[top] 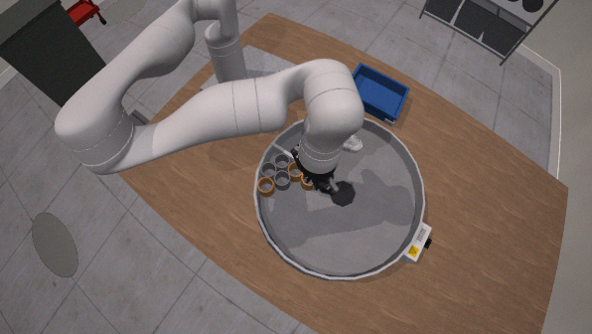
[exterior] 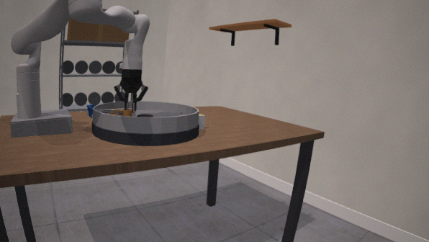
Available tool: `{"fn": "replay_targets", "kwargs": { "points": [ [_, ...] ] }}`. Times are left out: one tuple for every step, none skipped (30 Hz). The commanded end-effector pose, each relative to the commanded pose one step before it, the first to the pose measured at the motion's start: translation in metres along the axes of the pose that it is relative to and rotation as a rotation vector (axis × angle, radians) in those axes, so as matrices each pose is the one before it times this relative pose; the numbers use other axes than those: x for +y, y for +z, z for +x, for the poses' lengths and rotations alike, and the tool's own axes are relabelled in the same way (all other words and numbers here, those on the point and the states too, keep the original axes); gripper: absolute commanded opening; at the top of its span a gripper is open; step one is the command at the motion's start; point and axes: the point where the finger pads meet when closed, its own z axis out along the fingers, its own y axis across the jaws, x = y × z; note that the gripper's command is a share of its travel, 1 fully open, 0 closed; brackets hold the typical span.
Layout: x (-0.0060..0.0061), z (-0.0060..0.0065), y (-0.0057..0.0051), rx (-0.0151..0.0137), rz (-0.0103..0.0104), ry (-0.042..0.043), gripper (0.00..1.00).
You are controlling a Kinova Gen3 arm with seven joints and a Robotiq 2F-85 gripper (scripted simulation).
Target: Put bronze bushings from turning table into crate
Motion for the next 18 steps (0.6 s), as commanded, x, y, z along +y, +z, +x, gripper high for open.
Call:
{"fn": "replay_targets", "kwargs": {
  "points": [
    [0.00070,0.00131,0.00108,0.00000,-0.00366,0.00577,0.18],
    [0.00000,0.00000,0.00000,0.00000,0.00000,0.00000,0.18],
    [0.00000,0.00000,0.00000,0.00000,0.00000,0.00000,0.18],
    [0.00000,0.00000,0.00000,0.00000,0.00000,0.00000,0.18],
    [0.00000,0.00000,0.00000,0.00000,0.00000,0.00000,0.18],
    [0.00000,0.00000,0.00000,0.00000,0.00000,0.00000,0.18],
    [0.00000,0.00000,0.00000,0.00000,0.00000,0.00000,0.18],
    [0.00000,0.00000,0.00000,0.00000,0.00000,0.00000,0.18],
    [0.00000,0.00000,0.00000,0.00000,0.00000,0.00000,0.18],
    [0.00000,0.00000,0.00000,0.00000,0.00000,0.00000,0.18],
    [-0.00032,-0.00133,-0.00162,-0.00026,0.00232,-0.00571,0.00],
    [0.00000,0.00000,0.00000,0.00000,0.00000,0.00000,0.00],
    [0.00000,0.00000,0.00000,0.00000,0.00000,0.00000,0.00],
    [0.00000,0.00000,0.00000,0.00000,0.00000,0.00000,0.00],
    [0.00000,0.00000,0.00000,0.00000,0.00000,0.00000,0.00],
    [0.00000,0.00000,0.00000,0.00000,0.00000,0.00000,0.00],
    [0.00000,0.00000,0.00000,0.00000,0.00000,0.00000,0.00],
    [0.00000,0.00000,0.00000,0.00000,0.00000,0.00000,0.00]
  ]
}}
